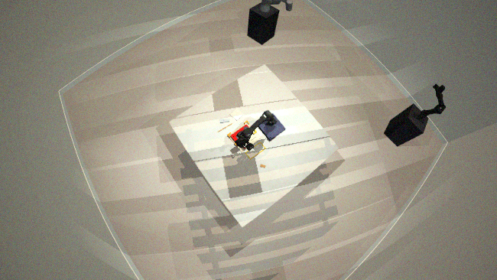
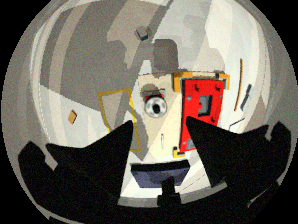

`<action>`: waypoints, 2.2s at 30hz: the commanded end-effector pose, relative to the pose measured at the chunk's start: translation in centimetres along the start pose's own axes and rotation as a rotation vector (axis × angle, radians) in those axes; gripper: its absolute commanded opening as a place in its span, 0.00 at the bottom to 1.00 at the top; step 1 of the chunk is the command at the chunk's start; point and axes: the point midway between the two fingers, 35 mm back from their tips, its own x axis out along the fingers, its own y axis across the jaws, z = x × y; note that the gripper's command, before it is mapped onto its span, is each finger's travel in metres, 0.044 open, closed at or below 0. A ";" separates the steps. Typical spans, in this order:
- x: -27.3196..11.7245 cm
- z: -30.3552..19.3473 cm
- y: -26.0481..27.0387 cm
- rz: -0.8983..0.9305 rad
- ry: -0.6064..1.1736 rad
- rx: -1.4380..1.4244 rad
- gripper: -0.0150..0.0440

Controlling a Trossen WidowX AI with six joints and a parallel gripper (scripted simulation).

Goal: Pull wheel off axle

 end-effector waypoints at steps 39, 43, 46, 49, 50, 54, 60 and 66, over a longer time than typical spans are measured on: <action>6.5 -0.4 -0.1 0.000 0.012 -0.003 0.25; 6.3 -0.4 -0.1 0.000 0.012 -0.003 0.25; 6.2 -0.4 -0.1 0.000 0.012 -0.003 0.25; 6.1 -0.4 -0.1 0.001 0.012 -0.003 0.25; 6.1 -0.4 -0.1 0.001 0.012 -0.004 0.25; 6.0 -0.4 -0.1 0.001 0.013 -0.004 0.25; 5.8 -0.3 -0.1 0.001 0.013 -0.004 0.25; 5.6 -0.3 -0.1 0.001 0.013 -0.004 0.25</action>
